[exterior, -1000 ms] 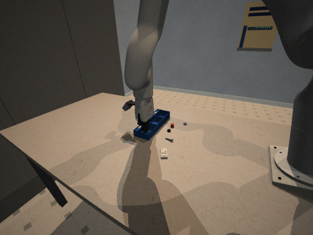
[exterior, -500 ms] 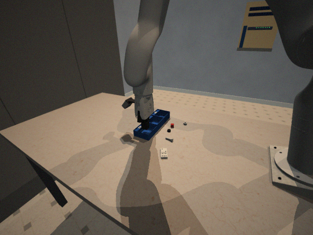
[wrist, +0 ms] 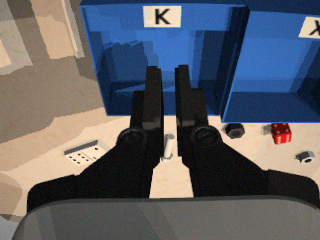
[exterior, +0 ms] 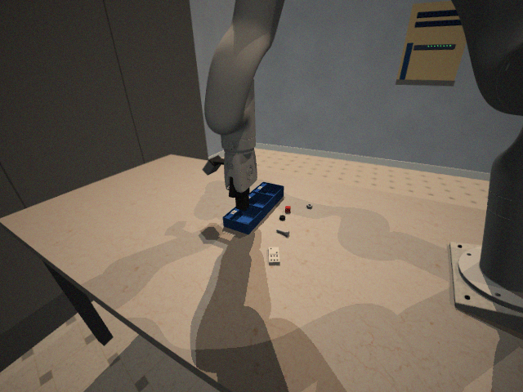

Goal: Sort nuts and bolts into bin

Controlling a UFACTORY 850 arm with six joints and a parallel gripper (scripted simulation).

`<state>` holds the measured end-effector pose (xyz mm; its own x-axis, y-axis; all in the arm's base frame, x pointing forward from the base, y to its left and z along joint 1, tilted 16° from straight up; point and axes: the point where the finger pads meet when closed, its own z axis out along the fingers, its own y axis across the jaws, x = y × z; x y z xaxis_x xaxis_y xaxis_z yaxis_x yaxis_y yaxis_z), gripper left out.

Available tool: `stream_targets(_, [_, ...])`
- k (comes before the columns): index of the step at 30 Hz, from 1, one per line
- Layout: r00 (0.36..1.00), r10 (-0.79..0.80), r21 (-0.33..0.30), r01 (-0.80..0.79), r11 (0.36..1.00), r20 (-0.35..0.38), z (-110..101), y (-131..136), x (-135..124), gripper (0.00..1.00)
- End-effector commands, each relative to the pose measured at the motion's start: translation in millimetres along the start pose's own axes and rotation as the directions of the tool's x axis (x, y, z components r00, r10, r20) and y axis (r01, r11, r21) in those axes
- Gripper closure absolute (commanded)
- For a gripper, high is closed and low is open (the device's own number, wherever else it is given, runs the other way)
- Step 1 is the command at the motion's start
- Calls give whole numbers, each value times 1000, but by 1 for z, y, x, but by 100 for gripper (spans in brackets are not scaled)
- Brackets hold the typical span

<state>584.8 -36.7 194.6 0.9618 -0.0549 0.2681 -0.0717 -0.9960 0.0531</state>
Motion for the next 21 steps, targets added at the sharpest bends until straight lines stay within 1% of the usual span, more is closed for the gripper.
stream_targets(1, [1000,0,0,0,1000,-3,-16,0,1,93])
stream_targets(2, [1000,0,0,0,1000,-3,-20,0,1,93])
stream_targets(6, [1000,0,0,0,1000,-3,-20,0,1,93])
stream_targets(11, [1000,0,0,0,1000,-3,-62,0,1,93])
stream_targets(13, [1000,0,0,0,1000,-3,-62,0,1,93])
stream_targets(21, [1000,0,0,0,1000,-3,-129,0,1,93])
